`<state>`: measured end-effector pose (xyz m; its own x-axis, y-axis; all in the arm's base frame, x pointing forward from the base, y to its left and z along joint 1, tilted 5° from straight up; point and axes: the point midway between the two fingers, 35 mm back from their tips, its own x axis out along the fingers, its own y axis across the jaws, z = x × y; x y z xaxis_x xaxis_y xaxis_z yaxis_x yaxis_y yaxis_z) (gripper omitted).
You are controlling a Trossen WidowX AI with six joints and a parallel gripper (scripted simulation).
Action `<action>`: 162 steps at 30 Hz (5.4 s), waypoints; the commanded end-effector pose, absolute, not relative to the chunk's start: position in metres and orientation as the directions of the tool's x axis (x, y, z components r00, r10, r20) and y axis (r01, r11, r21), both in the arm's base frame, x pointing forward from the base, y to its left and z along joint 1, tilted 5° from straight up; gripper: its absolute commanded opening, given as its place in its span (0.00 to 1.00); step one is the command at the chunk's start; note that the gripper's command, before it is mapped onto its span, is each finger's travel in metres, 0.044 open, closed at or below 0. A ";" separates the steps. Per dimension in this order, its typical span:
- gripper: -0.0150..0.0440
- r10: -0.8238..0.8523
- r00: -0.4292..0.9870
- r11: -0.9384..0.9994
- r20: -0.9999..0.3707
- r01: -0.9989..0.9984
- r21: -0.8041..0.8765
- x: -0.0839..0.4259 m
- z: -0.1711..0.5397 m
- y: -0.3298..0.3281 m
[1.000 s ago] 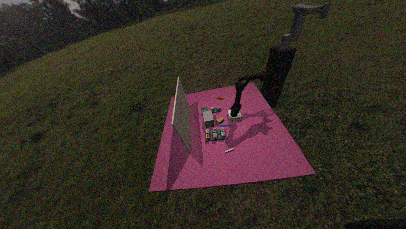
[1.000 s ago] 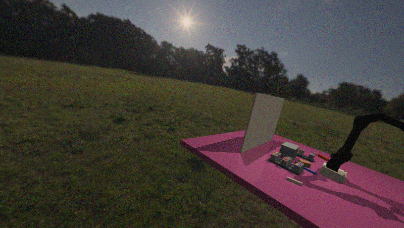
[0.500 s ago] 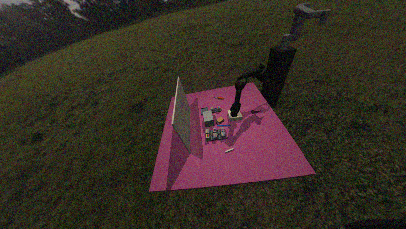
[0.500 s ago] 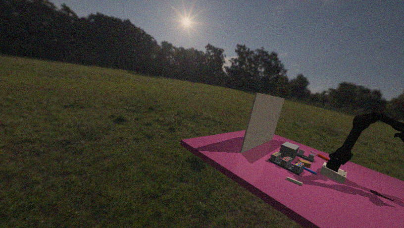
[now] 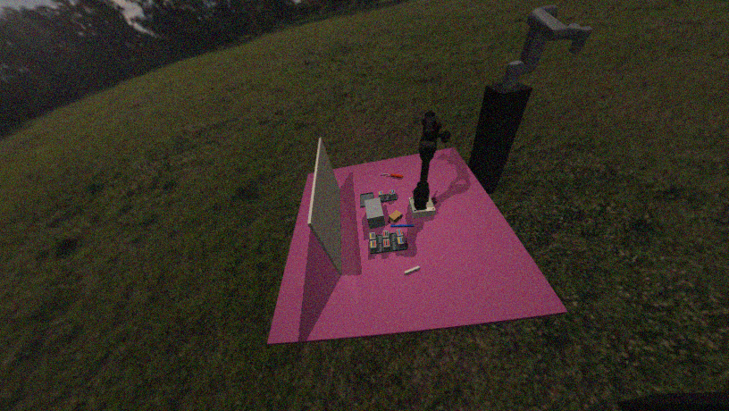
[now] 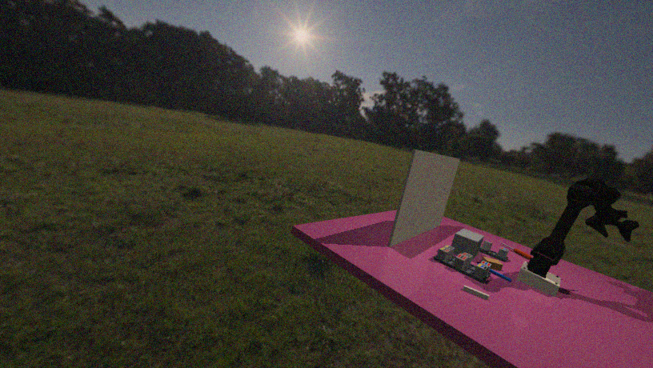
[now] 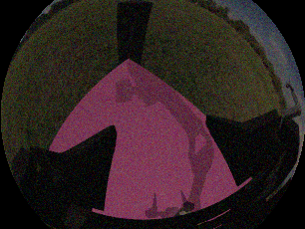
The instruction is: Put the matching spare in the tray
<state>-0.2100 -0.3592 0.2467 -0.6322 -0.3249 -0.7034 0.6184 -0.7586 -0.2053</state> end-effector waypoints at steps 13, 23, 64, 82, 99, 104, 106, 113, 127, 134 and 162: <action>1.00 -0.487 -0.229 -0.113 -0.843 0.974 -0.198 0.046 0.218 -0.410; 1.00 -0.375 -0.013 0.417 -0.927 0.891 -0.181 0.217 0.195 -0.344; 1.00 -0.010 -0.040 0.998 -0.999 0.060 -0.013 0.377 0.164 -0.030; 1.00 -0.026 -0.061 -0.001 -0.998 0.998 -0.061 0.155 0.118 -0.174; 0.76 -0.026 -0.062 -0.057 -0.998 0.997 -0.061 0.146 0.074 -0.178; 0.76 -0.026 -0.062 -0.057 -0.998 0.997 -0.061 0.146 0.071 -0.178; 0.76 -0.027 -0.062 -0.057 -0.998 0.997 -0.061 0.146 0.068 -0.178; 0.76 -0.027 -0.062 -0.057 -0.998 0.997 -0.061 0.147 0.057 -0.180; 0.76 -0.027 -0.062 -0.057 -0.998 0.997 -0.061 0.147 0.034 -0.182; 0.76 -0.027 -0.062 -0.057 -0.998 0.997 -0.061 0.146 0.022 -0.182; 0.76 -0.027 -0.063 -0.057 -0.998 0.996 -0.061 0.143 -0.006 -0.181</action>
